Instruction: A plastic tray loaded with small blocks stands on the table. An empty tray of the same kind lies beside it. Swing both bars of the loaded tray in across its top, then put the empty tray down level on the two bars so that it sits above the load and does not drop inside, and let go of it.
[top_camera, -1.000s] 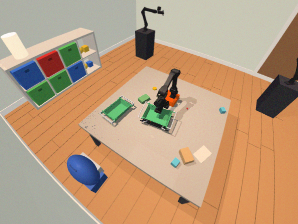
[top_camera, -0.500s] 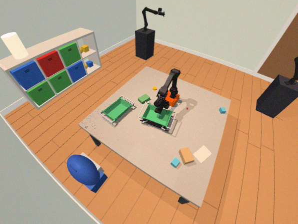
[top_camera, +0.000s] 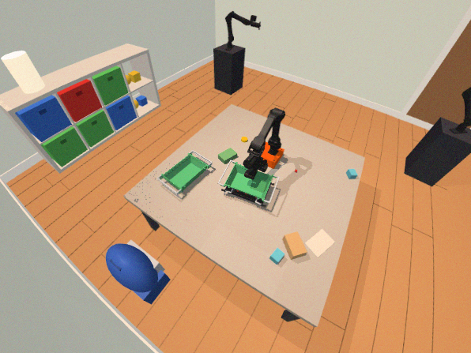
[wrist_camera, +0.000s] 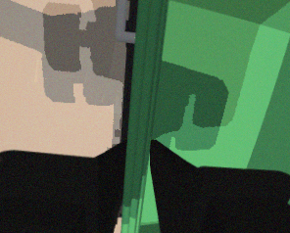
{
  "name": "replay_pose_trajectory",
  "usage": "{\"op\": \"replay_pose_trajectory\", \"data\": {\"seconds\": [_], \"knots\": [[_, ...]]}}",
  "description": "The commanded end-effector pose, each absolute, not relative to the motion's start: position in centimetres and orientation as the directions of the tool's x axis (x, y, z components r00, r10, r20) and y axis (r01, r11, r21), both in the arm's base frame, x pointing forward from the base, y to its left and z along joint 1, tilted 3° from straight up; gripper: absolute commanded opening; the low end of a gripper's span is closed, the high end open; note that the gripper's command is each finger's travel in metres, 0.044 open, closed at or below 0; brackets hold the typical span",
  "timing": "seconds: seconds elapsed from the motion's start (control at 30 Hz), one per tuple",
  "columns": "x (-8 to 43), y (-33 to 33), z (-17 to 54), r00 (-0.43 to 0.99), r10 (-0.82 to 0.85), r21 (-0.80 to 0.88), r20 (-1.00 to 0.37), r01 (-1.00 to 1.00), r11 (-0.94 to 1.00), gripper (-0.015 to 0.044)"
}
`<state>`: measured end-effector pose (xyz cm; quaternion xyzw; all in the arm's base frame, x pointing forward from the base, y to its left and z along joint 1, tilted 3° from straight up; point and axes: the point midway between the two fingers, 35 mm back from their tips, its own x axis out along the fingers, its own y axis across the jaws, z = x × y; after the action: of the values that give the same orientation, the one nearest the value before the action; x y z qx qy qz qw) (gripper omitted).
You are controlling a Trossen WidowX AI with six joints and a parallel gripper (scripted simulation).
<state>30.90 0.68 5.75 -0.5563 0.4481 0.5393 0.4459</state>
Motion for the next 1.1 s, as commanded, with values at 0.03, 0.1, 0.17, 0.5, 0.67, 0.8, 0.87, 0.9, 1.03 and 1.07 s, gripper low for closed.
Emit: {"op": "replay_pose_trajectory", "data": {"seconds": [0.03,0.1,0.17,0.5,0.67,0.8,0.87,0.9,1.03,1.07], "knots": [[30.29,0.53,5.13,-0.015,-0.026,0.020,-1.000,-0.979,-0.202,0.0000],[30.29,0.53,5.13,-0.015,-0.026,0.020,-1.000,-0.979,-0.202,0.0000],[30.29,0.53,5.13,-0.015,-0.026,0.020,-1.000,-0.979,-0.202,0.0000],[30.29,0.53,5.13,-0.015,-0.026,0.020,-1.000,-0.979,-0.202,0.0000],[30.29,0.53,5.13,-0.015,-0.026,0.020,-1.000,-0.979,-0.202,0.0000],[30.29,0.53,5.13,-0.015,-0.026,0.020,-1.000,-0.979,-0.202,0.0000],[30.29,0.53,5.13,-0.015,-0.026,0.020,-1.000,-0.979,-0.202,0.0000],[30.29,0.53,5.13,-0.015,-0.026,0.020,-1.000,-0.979,-0.202,0.0000],[30.77,0.64,5.47,0.011,-0.019,-0.007,-1.000,-0.980,-0.201,0.0000],[30.69,0.62,5.33,0.007,-0.020,-0.003,-1.000,-0.980,-0.201,0.0000]]}}
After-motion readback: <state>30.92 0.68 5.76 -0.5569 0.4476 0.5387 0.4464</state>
